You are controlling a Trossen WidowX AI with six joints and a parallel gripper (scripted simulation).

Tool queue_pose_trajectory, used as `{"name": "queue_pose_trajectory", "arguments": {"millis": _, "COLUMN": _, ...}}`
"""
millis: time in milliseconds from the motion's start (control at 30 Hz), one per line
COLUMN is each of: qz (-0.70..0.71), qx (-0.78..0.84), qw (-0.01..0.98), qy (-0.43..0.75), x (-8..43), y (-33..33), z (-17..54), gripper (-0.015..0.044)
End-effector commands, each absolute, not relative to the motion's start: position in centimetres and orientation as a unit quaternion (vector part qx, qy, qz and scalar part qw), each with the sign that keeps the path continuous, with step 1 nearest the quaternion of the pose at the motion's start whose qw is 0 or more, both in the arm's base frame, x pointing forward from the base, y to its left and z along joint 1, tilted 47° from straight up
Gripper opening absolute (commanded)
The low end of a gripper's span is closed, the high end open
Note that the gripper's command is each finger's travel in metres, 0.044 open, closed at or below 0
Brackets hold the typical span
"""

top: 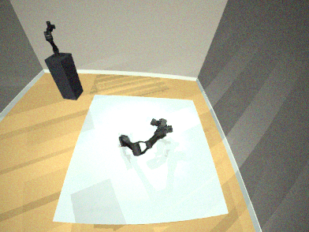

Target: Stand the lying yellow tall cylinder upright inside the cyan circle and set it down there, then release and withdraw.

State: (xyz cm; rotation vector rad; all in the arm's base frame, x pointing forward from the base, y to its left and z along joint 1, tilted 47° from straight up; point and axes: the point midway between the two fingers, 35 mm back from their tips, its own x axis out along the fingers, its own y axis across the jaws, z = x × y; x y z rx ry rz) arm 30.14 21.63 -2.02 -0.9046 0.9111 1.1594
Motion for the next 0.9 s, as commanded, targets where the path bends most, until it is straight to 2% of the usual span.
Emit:
{"name": "queue_pose_trajectory", "arguments": {"millis": 0, "qz": 0.519, "qx": -0.396, "qw": 0.654, "qy": 0.383, "x": 30.1, "y": 21.7, "z": -1.7, "gripper": 0.0105}}
{"name": "queue_pose_trajectory", "arguments": {"millis": 867, "qz": 0.55, "qx": -0.385, "qw": 0.683, "qy": 0.289, "x": 29.6, "y": 21.1, "z": -0.2, "gripper": 0.0105}}
